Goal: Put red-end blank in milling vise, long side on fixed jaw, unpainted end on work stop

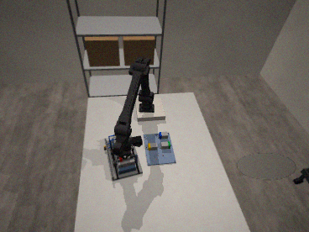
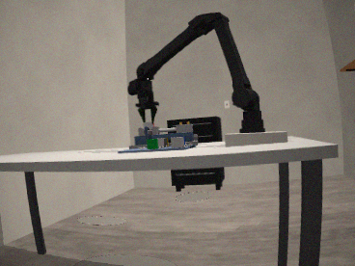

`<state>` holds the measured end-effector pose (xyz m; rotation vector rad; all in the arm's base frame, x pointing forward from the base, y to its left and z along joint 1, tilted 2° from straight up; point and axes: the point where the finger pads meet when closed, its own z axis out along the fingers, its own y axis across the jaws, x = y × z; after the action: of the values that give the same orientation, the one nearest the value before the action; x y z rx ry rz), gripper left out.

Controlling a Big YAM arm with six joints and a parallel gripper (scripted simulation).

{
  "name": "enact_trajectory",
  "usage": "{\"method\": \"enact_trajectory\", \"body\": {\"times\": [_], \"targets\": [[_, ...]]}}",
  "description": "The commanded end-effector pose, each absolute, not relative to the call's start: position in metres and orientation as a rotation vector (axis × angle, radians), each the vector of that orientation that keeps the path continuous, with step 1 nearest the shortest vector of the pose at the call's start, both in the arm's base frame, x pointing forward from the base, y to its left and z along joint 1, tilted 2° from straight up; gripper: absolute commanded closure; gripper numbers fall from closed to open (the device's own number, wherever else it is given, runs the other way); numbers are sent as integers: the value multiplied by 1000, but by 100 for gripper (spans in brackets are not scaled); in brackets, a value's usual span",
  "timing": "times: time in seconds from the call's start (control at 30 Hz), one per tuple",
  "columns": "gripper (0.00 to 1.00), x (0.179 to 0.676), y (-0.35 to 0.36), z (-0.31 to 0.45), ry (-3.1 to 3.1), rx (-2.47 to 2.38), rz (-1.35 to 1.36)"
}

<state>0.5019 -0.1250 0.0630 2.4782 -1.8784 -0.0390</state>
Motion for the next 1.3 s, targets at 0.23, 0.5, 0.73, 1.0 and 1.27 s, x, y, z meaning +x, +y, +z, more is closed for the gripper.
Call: {"method": "enact_trajectory", "body": {"times": [0.23, 0.5, 0.73, 1.0, 1.27], "targets": [[100, 513, -133, 72, -1881, 2493, 23], [100, 512, -133, 73, -1882, 2494, 25], [100, 512, -133, 72, -1882, 2493, 24], [100, 512, -133, 72, -1882, 2493, 24], [100, 512, -133, 72, -1882, 2493, 24]]}}
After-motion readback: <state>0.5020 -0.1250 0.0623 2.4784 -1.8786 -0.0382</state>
